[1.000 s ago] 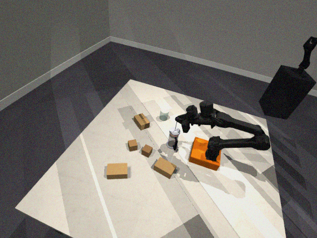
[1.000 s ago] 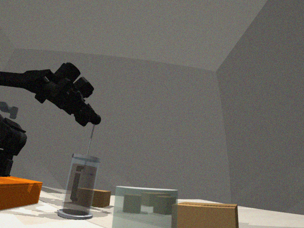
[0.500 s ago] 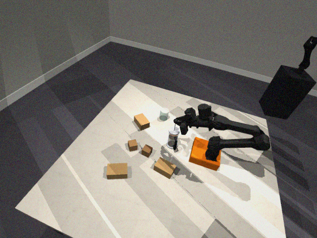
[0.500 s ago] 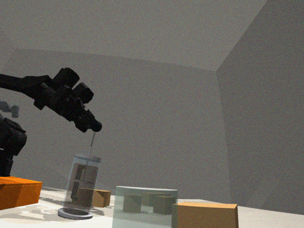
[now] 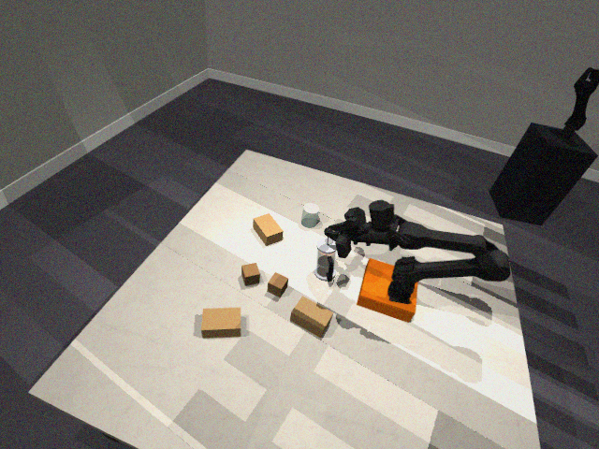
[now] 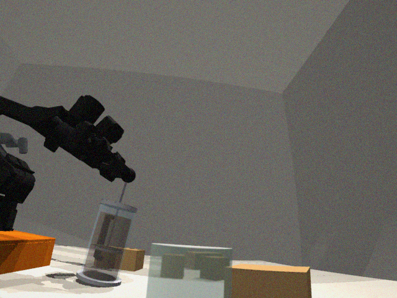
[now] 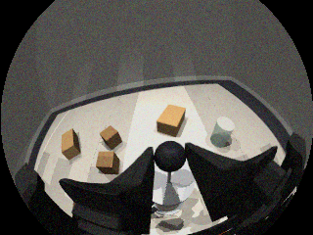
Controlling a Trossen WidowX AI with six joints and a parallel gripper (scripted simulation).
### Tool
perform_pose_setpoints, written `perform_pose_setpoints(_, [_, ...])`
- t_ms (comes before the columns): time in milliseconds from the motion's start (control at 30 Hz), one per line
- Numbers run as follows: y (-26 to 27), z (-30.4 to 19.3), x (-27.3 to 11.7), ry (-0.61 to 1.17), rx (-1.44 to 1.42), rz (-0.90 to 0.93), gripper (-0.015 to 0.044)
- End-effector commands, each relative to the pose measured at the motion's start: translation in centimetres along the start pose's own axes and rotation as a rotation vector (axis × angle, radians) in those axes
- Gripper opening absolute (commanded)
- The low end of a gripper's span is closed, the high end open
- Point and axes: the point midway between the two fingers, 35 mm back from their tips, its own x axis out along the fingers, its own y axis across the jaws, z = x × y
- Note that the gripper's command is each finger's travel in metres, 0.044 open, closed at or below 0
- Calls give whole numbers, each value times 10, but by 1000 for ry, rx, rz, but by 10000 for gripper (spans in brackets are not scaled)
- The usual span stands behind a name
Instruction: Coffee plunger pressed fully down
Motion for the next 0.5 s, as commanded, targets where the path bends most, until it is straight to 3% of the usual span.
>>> perform_pose_setpoints(0, [0,-30,10,88,-12,-1,117])
perform_pose_setpoints(467, [0,-24,19,87,-12,-1,117])
